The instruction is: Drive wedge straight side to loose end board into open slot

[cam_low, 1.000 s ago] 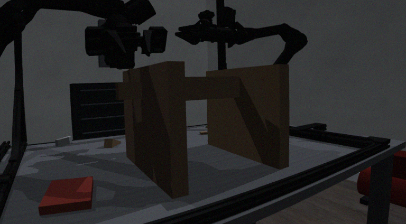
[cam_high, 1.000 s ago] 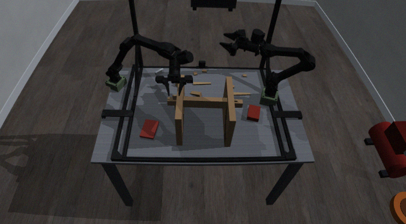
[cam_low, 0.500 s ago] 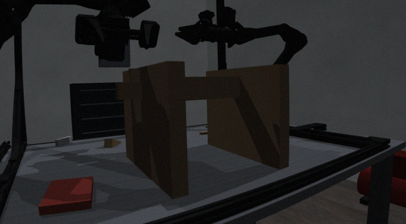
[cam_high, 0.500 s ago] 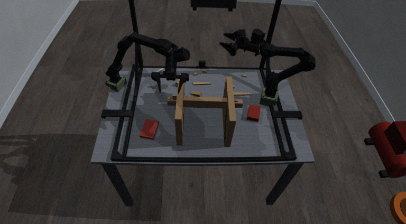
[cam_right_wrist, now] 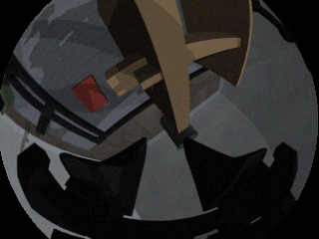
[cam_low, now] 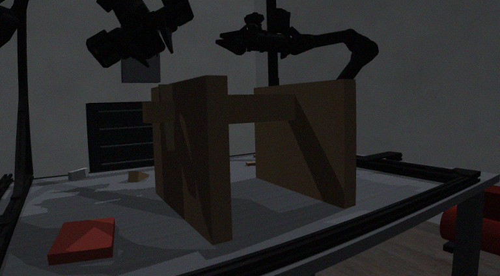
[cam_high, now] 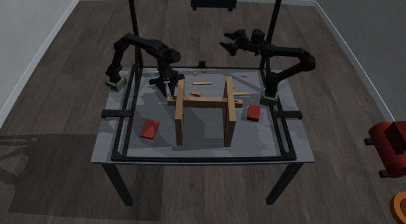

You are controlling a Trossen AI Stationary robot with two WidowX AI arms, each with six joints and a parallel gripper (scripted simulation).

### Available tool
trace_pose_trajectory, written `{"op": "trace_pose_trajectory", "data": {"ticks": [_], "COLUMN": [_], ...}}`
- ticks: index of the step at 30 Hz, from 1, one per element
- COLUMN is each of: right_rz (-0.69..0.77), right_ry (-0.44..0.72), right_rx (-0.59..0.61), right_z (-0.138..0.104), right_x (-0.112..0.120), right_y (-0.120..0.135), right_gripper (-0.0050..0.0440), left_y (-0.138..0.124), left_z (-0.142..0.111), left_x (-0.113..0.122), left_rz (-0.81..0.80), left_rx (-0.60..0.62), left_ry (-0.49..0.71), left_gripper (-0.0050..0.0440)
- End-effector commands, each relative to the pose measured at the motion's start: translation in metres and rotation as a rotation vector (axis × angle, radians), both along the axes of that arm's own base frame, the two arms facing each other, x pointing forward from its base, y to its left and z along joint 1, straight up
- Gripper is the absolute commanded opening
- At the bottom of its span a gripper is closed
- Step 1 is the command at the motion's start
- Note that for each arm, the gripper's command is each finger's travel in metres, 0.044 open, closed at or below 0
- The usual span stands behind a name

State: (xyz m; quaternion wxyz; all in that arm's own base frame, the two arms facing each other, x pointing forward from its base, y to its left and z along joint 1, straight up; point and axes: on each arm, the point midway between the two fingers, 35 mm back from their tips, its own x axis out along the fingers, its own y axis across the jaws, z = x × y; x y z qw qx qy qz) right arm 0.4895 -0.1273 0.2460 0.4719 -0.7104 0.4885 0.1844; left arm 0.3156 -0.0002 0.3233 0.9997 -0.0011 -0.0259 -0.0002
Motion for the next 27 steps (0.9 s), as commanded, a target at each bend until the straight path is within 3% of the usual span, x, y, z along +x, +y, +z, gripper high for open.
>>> {"op": "trace_pose_trajectory", "data": {"ticks": [1, 3, 5, 8, 20, 27], "right_rz": [-0.096, -0.148, -0.148, -0.249, -0.615, -0.634], "right_ry": [-0.164, -0.220, -0.220, -0.301, -0.397, -0.394], "right_rx": [0.258, 0.388, 0.388, 0.608, 1.371, 1.407], "right_z": [0.016, 0.020, 0.020, 0.027, 0.069, 0.071], "right_x": [0.001, 0.002, 0.002, 0.001, -0.010, -0.011], "right_y": [0.001, 0.002, 0.002, 0.005, 0.021, 0.022], "right_gripper": [0.0104, 0.0056, 0.0056, 0.0000, 0.0000, 0.0000], "left_y": [0.000, 0.000, 0.000, 0.000, 0.000, 0.000], "left_z": [0.000, 0.000, 0.000, 0.000, 0.000, 0.000], "left_x": [0.000, 0.000, 0.000, 0.000, 0.000, 0.000], "left_rz": [0.001, 0.001, 0.001, 0.001, 0.001, 0.001], "left_rx": [0.000, 0.000, 0.000, 0.000, 0.000, 0.000], "left_ry": [0.001, 0.001, 0.001, 0.001, 0.001, 0.001], "left_gripper": [0.0440, 0.0440, 0.0440, 0.0440, 0.0440, 0.0440]}}
